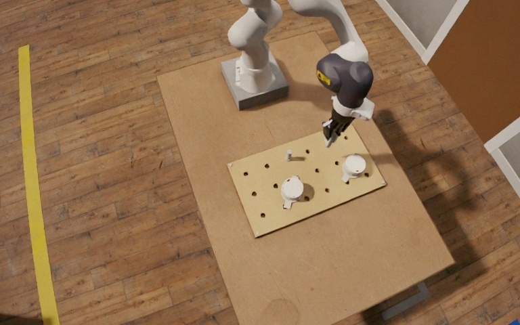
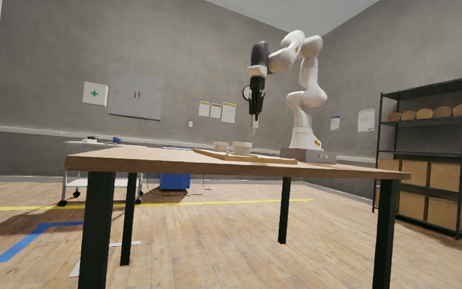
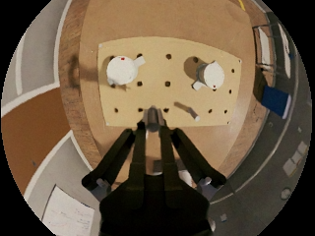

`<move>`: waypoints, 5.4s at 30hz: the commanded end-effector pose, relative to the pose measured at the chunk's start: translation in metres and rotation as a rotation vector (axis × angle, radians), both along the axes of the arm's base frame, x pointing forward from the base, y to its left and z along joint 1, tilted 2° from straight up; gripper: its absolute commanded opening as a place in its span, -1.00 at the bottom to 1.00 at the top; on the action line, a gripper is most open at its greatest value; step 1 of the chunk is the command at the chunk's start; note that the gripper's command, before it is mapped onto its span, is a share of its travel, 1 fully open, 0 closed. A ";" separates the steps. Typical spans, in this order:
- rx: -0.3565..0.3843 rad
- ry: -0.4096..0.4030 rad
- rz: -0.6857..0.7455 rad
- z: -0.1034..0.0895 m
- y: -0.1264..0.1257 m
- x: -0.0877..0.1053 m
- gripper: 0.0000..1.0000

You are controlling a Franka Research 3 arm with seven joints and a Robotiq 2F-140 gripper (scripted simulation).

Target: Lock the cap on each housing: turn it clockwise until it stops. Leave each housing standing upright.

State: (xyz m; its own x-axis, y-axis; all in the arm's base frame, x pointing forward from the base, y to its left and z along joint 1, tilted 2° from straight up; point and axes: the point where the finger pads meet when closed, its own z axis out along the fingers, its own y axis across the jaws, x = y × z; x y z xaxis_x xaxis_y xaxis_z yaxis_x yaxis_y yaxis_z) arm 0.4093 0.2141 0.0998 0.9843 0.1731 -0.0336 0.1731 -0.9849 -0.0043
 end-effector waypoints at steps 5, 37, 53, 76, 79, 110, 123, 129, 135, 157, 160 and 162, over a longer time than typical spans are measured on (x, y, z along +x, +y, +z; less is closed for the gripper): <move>0.002 -0.004 -0.007 0.002 -0.023 0.036 -0.80; 0.001 -0.005 -0.007 -0.009 -0.041 0.058 -0.80; 0.001 -0.005 -0.007 -0.028 -0.041 0.057 -0.80; 0.001 -0.005 -0.007 -0.065 -0.041 0.056 -0.80; 0.001 -0.005 -0.007 -0.070 -0.041 0.056 -0.80; 0.001 -0.005 -0.007 -0.099 -0.041 0.056 -0.80; 0.001 -0.005 -0.007 -0.101 -0.041 0.055 -0.80; 0.001 -0.005 -0.007 -0.102 -0.041 0.055 -0.80; 0.001 -0.005 -0.007 -0.102 -0.041 0.055 -0.80; 0.001 -0.005 -0.007 -0.102 -0.041 0.055 -0.80; 0.001 -0.005 -0.007 -0.102 -0.041 0.055 -0.80; 0.001 -0.005 -0.007 -0.102 -0.041 0.055 -0.80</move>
State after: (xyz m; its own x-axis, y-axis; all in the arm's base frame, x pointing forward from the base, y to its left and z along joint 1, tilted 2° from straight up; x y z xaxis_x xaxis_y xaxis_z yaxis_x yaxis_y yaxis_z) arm 0.4638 0.1731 -0.0017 0.9856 0.1660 -0.0318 0.1660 -0.9861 -0.0029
